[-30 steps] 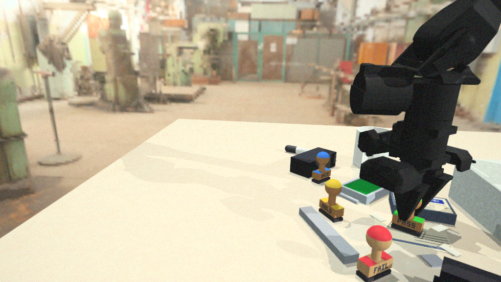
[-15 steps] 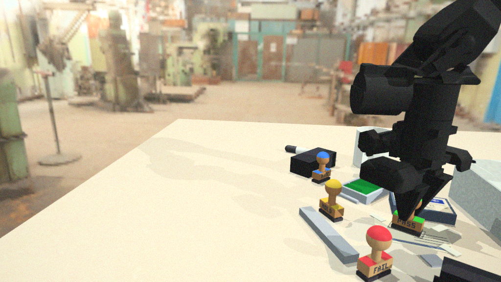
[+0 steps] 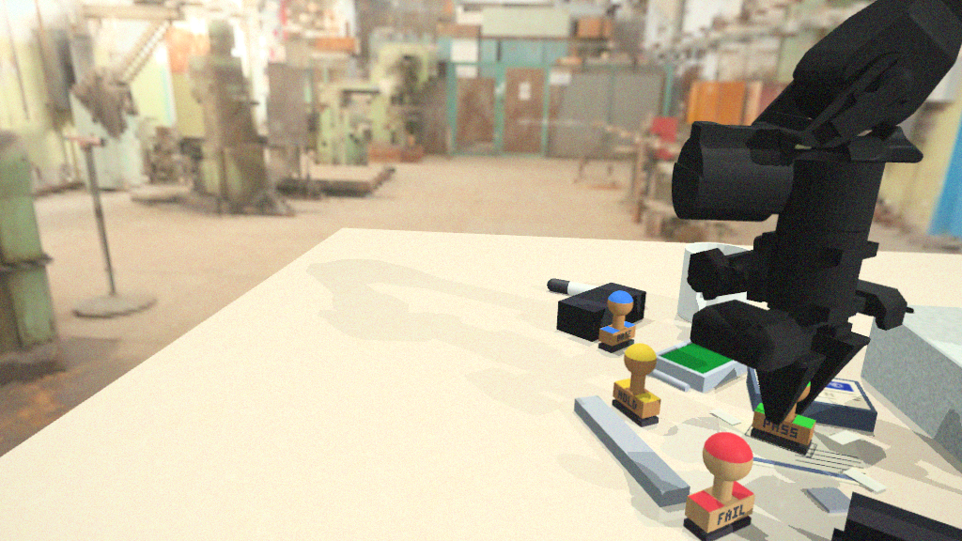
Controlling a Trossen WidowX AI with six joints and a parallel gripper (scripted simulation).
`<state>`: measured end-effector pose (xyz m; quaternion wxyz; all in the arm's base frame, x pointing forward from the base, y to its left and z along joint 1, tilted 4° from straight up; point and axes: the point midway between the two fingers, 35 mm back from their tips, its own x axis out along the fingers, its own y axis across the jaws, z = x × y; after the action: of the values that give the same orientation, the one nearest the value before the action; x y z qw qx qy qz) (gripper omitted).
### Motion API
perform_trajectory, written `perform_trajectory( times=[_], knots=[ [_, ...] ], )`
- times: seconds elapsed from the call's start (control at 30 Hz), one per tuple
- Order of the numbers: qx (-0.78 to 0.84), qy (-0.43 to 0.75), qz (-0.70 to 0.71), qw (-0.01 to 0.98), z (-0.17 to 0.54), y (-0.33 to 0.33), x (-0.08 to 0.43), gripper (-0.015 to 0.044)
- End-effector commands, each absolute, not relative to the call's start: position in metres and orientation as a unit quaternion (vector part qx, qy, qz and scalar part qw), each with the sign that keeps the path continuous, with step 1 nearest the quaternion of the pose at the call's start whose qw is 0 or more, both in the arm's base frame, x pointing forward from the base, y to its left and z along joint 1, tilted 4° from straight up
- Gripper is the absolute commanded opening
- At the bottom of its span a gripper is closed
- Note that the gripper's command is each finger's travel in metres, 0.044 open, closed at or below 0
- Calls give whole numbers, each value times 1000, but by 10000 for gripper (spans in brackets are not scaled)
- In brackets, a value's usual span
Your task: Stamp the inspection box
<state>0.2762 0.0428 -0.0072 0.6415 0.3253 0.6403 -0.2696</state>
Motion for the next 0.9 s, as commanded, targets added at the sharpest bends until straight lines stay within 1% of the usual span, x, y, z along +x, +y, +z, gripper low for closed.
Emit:
perform_trajectory(
  times=[0.0,0.87],
  knots=[
    [324,641,-269,642,-8,43,277,0],
    [324,640,-269,642,6,42,277,0]
  ],
)
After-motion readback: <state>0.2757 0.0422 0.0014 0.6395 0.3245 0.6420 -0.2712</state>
